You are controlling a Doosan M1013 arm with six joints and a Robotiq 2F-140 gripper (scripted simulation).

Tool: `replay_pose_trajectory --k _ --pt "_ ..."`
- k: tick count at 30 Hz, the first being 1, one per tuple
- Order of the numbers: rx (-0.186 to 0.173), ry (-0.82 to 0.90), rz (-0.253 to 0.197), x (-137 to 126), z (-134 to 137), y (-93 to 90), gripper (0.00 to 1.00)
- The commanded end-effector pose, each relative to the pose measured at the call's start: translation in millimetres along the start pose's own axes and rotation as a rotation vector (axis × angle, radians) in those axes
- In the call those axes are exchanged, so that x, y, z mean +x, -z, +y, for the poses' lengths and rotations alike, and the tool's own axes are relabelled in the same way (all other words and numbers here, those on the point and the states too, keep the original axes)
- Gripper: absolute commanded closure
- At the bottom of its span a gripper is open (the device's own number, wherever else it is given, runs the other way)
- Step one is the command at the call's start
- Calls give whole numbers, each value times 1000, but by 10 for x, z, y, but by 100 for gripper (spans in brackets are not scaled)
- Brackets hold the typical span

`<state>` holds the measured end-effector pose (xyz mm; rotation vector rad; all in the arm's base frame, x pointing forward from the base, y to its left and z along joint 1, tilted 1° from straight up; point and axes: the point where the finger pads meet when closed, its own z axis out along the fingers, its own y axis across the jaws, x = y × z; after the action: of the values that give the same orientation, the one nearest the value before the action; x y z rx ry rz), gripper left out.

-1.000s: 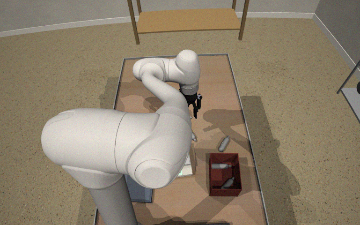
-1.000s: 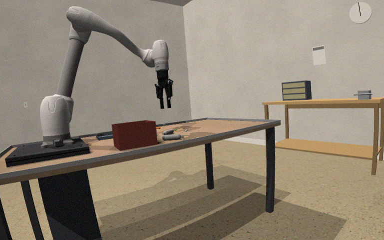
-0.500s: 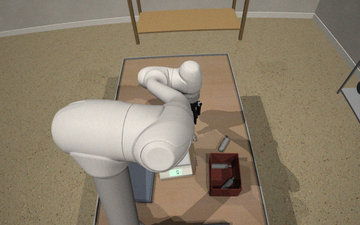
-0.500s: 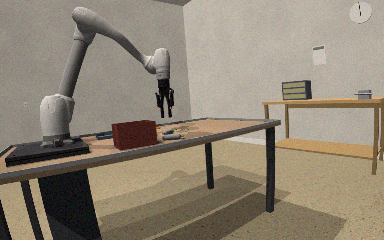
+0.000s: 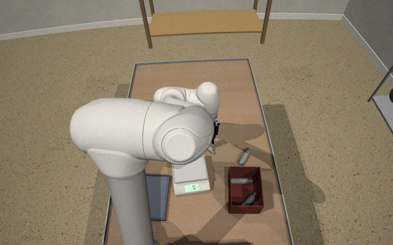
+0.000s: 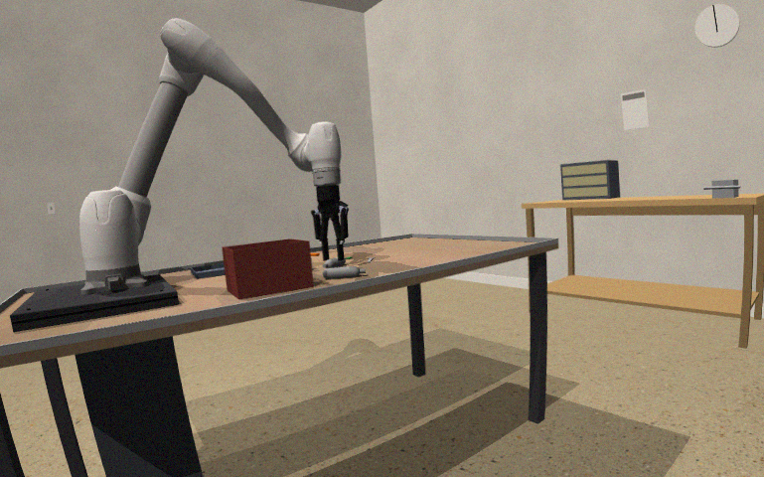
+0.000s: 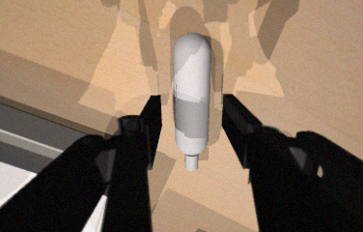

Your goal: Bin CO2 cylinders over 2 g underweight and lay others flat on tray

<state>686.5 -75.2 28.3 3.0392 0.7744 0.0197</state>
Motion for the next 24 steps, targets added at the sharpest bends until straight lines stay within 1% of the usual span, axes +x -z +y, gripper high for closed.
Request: replay_pose_trajectory --k 1,7,20,21,24 --pt "-1 0 2 7 5 -71 60" --pt "-1 0 2 8 5 -175 60" --pt "-1 0 2 8 5 -184 60" --pt "-1 0 2 8 5 -184 90" --pt "-1 0 2 8 5 -184 90"
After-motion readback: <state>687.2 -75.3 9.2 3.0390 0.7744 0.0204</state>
